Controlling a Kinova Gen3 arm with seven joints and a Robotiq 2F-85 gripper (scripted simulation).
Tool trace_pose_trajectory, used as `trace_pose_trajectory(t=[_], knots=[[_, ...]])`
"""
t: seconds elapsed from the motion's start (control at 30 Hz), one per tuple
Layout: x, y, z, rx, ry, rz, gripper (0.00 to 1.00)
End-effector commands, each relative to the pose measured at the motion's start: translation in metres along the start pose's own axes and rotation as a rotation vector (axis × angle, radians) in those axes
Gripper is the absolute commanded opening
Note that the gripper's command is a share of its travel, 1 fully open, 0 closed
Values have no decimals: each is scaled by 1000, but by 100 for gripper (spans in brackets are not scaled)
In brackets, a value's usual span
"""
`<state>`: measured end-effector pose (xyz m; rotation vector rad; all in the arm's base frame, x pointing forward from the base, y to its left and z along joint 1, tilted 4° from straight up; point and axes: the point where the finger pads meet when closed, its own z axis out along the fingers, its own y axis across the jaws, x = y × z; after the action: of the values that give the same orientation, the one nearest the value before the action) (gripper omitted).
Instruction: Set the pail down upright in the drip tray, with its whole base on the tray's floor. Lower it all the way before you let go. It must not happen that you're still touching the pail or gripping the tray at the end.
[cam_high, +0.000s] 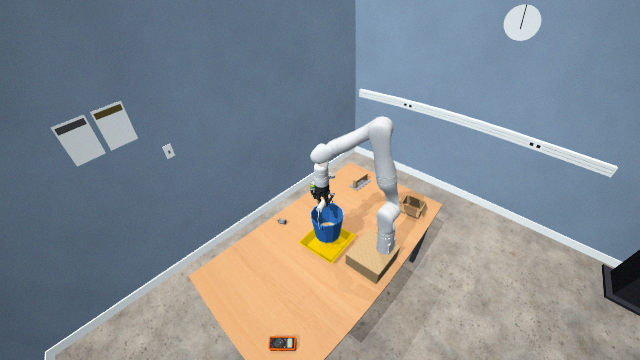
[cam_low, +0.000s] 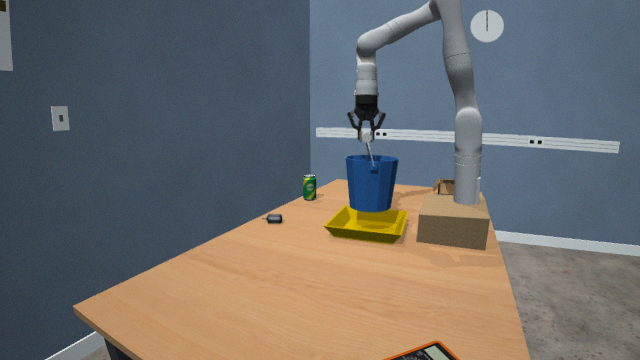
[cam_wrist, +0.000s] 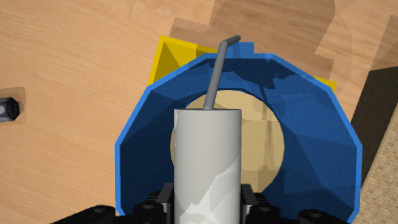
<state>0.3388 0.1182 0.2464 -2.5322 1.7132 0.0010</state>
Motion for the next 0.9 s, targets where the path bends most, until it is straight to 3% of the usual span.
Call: trace_pose_trajectory(t=[0.0, 0.87], knots=[[-5, -1, 0, -5, 2, -6, 10], [-13, -2, 0, -5, 2, -11, 10]])
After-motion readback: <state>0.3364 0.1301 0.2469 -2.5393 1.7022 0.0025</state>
